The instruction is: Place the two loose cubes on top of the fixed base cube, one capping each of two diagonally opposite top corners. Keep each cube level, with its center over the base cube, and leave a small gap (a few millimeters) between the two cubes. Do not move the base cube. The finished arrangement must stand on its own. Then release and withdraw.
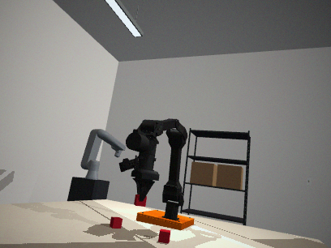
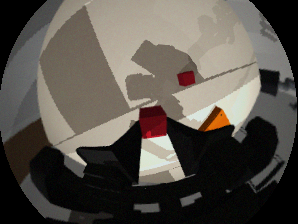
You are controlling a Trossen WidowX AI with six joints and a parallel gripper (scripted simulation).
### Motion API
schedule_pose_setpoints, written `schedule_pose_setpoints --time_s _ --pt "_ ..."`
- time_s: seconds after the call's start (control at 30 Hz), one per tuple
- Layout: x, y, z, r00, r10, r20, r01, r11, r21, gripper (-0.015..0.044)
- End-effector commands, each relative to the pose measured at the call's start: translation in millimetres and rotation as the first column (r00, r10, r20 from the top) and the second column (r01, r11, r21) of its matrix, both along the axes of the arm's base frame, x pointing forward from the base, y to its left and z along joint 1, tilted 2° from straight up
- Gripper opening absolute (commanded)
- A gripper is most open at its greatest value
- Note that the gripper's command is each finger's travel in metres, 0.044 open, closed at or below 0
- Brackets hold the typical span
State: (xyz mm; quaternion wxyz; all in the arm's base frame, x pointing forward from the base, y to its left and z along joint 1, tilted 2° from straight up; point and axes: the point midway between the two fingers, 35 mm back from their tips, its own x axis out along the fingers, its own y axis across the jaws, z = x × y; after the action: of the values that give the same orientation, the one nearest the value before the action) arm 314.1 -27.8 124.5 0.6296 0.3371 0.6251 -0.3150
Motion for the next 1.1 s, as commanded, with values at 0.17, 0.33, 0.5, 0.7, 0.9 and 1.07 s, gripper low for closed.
schedule_pose_setpoints --time_s 0.17,0.33,0.5,0.7,0.9,1.07 --pt "-2.8 15.6 -4.8 0.938 0.347 0.015 -0.346 0.938 -0.008 0.0105" --pt "-4.9 24.1 -8.2 0.850 0.527 0.018 -0.527 0.850 -0.014 0.0105" --pt "-7.3 32.4 -11.7 0.727 0.686 0.020 -0.686 0.728 -0.021 0.0105" --pt "-10.5 42.3 -15.8 0.542 0.840 0.020 -0.839 0.543 -0.030 0.0105" --pt "-14.1 52.0 -20.0 0.326 0.945 0.019 -0.944 0.327 -0.038 0.0105" --pt "-17.4 59.9 -23.5 0.131 0.991 0.016 -0.990 0.131 -0.045 0.0105"
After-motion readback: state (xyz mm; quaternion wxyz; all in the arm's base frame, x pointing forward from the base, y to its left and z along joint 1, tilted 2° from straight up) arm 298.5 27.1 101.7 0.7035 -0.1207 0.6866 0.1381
